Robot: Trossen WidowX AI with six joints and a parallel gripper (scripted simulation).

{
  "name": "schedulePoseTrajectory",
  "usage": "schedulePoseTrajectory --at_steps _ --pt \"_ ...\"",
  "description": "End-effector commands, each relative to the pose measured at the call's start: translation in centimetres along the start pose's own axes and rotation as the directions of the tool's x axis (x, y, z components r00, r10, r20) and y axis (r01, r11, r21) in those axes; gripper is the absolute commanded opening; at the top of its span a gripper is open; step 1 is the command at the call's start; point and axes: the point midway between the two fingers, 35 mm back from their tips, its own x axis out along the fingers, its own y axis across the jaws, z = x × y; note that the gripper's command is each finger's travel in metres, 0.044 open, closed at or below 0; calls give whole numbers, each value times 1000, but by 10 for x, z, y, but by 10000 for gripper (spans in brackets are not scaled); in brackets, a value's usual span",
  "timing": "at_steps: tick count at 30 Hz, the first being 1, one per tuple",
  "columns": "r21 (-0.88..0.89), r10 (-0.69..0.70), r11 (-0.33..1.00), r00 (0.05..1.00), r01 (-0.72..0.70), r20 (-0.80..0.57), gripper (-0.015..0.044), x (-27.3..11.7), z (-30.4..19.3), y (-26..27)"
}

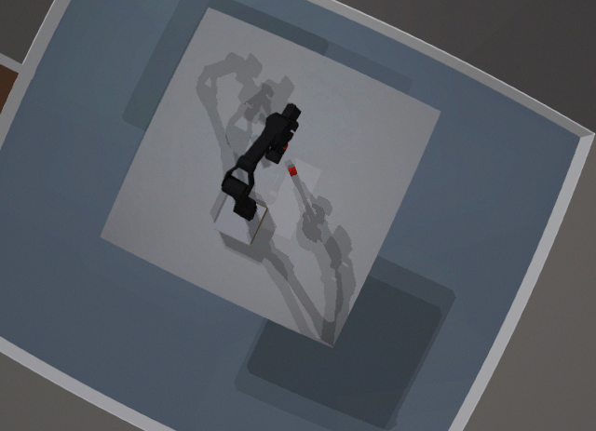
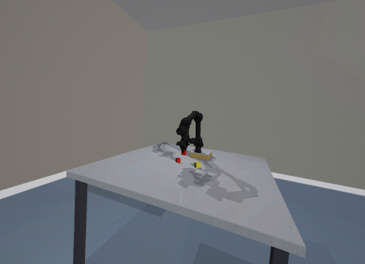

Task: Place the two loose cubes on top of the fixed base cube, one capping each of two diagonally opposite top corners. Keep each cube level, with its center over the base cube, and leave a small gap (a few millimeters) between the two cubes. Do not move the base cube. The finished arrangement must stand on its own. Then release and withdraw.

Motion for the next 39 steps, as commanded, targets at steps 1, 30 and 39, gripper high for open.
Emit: schedulePoseTrajectory --at_steps 1,30,39 --pt "-5 -8 1000 1000 8 -3 105 -13 0 1" --pt "-15 -7 1000 1000 7 3 105 9 78 17" --pt "-18 -6 1000 1000 6 5 105 16 104 27"
